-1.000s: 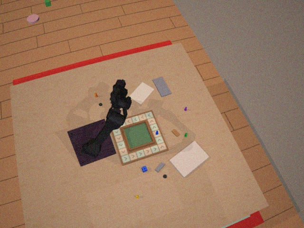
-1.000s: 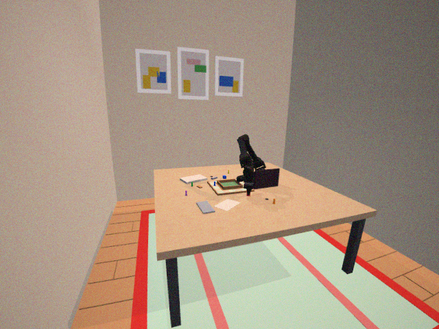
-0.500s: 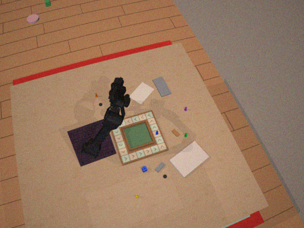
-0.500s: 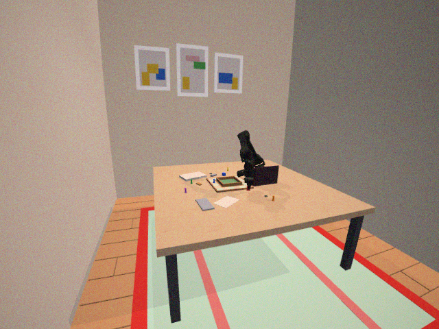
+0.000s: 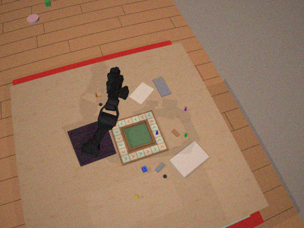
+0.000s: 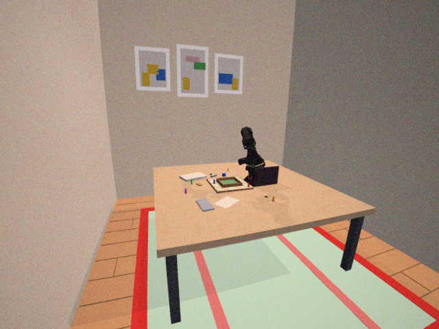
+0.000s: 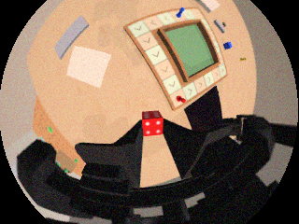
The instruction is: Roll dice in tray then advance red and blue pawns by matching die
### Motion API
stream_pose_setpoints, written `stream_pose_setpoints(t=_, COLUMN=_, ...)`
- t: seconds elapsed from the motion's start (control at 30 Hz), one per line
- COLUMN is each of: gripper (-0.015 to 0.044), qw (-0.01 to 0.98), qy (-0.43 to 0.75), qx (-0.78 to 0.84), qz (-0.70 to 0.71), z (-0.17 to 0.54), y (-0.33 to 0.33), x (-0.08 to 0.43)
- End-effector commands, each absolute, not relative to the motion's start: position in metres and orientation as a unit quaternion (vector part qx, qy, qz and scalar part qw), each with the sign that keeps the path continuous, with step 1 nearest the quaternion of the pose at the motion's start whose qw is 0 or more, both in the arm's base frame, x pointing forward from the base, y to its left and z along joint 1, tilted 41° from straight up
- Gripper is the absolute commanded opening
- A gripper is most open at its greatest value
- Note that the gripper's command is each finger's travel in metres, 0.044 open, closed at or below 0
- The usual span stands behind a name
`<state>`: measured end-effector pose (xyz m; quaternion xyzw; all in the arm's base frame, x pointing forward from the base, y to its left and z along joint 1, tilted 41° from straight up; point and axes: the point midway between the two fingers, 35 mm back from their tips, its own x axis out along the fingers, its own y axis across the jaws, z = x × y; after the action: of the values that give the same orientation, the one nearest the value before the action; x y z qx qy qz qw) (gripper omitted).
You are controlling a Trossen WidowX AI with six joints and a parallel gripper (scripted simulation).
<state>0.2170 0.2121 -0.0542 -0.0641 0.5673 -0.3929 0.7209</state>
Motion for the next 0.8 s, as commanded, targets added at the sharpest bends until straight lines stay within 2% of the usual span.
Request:
stream_pose_setpoints(t=0.0, gripper=0.0000, qw=0.719, qy=0.566, qx=-0.060, qz=-0.398, z=-0.042, y=0.220, x=0.214)
stream_pose_setpoints(t=0.77, gripper=0.0000, qw=0.675, qy=0.659, qx=-0.251, qz=-0.218, z=-0.013, y=0.177, x=0.248)
